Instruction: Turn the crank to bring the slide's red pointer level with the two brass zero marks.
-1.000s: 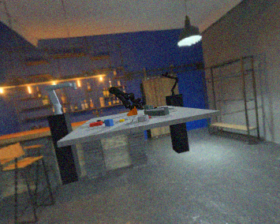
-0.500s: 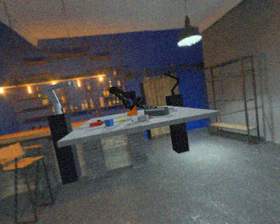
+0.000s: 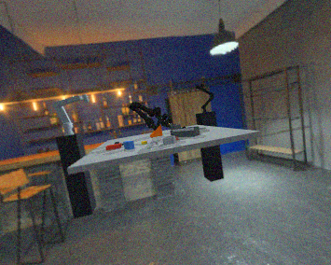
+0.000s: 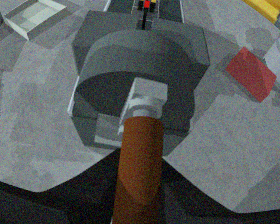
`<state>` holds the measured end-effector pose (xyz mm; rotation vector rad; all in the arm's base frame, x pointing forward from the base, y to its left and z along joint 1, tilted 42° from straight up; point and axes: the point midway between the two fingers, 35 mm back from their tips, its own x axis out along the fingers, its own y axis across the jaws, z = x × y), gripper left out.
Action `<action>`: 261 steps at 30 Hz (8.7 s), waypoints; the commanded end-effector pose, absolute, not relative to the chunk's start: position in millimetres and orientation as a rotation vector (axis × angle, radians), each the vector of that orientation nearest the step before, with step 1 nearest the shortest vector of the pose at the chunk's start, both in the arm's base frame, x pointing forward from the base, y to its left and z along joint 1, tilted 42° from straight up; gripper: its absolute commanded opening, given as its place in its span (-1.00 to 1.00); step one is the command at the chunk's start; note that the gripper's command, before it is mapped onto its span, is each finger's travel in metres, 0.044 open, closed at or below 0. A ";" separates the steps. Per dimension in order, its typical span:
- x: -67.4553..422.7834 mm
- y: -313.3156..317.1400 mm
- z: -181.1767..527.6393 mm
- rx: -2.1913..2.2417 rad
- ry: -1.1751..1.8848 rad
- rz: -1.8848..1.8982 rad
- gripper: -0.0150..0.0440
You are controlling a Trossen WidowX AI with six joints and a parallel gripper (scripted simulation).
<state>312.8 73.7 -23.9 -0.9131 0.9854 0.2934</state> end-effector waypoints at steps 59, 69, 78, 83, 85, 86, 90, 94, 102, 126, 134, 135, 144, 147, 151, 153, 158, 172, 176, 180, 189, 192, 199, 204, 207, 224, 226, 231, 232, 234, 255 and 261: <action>297.8 84.1 -42.2 -0.913 0.986 0.316 -0.49; 296.3 84.1 -45.3 -0.913 0.986 0.316 -0.49; 294.9 83.9 -48.7 -0.913 0.986 0.316 -0.49; 294.1 83.5 -50.9 -0.913 0.986 0.316 -0.49; 293.8 83.2 -51.8 -0.913 0.986 0.316 -0.49; 293.6 83.1 -52.3 -0.913 0.986 0.316 -0.49; 293.0 82.6 -54.2 -0.913 0.986 0.316 -0.49; 292.4 81.8 -56.3 -0.913 0.986 0.316 -0.49; 291.2 79.0 -62.0 -0.913 0.986 0.316 -0.49; 296.6 53.4 -79.1 -0.915 0.986 0.315 -0.49; 301.7 44.0 -79.0 -0.916 0.987 0.314 -0.49; 302.3 43.0 -78.8 -0.916 0.987 0.314 -0.49; 306.9 35.9 -76.7 -0.917 0.987 0.314 -0.49; 308.3 34.3 -75.8 -0.917 0.987 0.314 -0.49; 309.7 32.9 -74.7 -0.917 0.987 0.314 -0.49; 310.3 32.4 -74.1 -0.917 0.987 0.314 -0.49; 311.5 31.7 -72.9 -0.917 0.987 0.314 -0.49; 306.9 37.4 -75.3 -0.915 0.989 0.340 -0.49; 306.9 37.4 -75.3 -0.915 0.989 0.340 -0.14; 306.9 37.4 -75.3 -0.915 0.989 0.340 0.22; 306.9 37.4 -75.3 -0.915 0.989 0.340 1.00; 307.9 42.1 -70.7 -0.915 0.989 0.341 1.00; 309.4 64.2 -46.7 -0.913 0.988 0.342 1.00; 309.1 72.7 -36.8 -0.913 0.987 0.343 1.00; 313.3 85.4 -25.5 -0.915 0.986 0.347 1.00; 316.9 153.7 45.0 -0.900 0.996 0.334 1.00; 324.1 158.4 43.3 -0.882 1.005 0.302 1.00; 341.7 170.5 37.3 -0.839 1.024 0.222 1.00; 345.1 172.9 35.8 -0.830 1.027 0.206 1.00; 351.8 177.8 32.5 -0.813 1.032 0.174 1.00; 397.3 203.6 -18.3 -0.685 1.030 -0.070 1.00; 395.8 179.5 -44.5 -0.686 1.029 -0.071 1.00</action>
